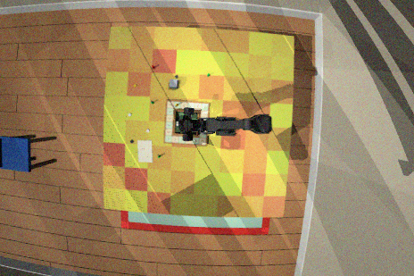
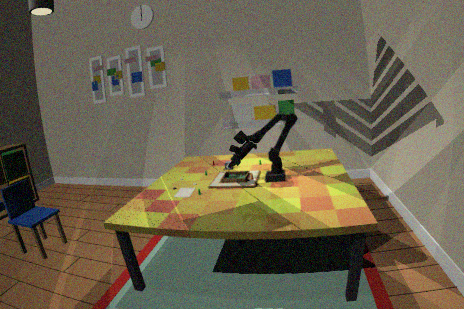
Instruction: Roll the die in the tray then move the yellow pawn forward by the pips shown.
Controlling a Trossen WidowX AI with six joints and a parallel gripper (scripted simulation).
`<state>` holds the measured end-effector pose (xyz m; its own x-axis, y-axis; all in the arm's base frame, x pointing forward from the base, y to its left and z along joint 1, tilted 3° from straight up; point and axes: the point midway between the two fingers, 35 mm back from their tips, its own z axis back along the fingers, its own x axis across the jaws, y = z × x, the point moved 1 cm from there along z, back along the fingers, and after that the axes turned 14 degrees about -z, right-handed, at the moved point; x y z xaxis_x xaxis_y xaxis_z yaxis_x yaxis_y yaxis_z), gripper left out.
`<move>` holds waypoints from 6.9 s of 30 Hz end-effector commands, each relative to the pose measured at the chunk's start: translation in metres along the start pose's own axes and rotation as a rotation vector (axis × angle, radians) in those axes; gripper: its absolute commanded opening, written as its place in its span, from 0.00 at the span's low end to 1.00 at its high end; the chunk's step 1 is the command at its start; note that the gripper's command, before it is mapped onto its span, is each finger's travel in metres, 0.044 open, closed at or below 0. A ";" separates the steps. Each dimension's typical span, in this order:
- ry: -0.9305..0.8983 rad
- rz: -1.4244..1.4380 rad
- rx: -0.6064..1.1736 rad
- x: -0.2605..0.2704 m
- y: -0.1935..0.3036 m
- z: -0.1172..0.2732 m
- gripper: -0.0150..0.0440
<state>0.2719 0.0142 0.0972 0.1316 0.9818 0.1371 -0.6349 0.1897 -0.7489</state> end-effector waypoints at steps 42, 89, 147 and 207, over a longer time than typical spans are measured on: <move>-0.002 0.005 -0.026 0.005 -0.023 0.066 1.00; 0.315 -0.240 0.753 -0.104 -0.066 -0.055 0.59; 0.315 -0.240 0.752 -0.106 -0.066 -0.064 0.25; 0.310 -0.242 0.751 -0.060 -0.058 -0.113 0.25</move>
<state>0.3874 -0.0577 0.0664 0.4595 0.8877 -0.0278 -0.8858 0.4558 -0.0875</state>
